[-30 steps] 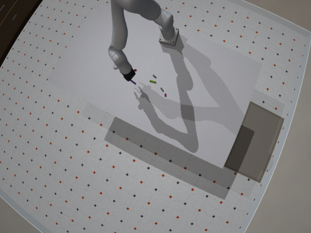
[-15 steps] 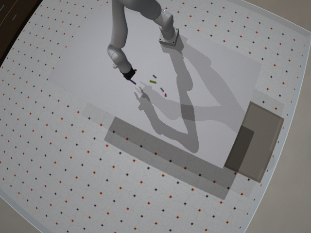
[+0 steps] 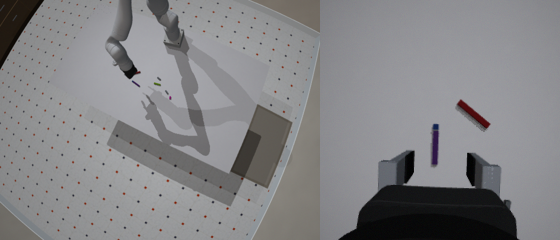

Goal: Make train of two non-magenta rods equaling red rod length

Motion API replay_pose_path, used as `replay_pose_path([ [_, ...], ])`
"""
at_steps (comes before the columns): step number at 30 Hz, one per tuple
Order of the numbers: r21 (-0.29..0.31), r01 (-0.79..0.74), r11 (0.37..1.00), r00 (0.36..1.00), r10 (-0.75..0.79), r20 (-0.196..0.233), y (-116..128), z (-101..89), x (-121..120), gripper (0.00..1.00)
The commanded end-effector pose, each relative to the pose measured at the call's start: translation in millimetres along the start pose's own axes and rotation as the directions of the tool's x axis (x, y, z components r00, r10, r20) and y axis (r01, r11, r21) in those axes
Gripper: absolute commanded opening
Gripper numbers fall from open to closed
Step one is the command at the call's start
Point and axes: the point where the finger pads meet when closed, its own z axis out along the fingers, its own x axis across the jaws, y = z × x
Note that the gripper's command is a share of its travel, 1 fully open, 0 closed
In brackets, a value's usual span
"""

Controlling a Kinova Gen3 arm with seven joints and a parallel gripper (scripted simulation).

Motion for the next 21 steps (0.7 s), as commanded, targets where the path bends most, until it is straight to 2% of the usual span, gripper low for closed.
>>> replay_pose_path([
  [1, -0.001, 0.003, 1.000, 1.000, -0.003, 0.027, 1.3, -16.1, -7.0, 1.00],
  [21, -0.001, 0.003, 1.000, 1.000, -0.003, 0.027, 1.3, -21.1, -6.8, 1.00],
])
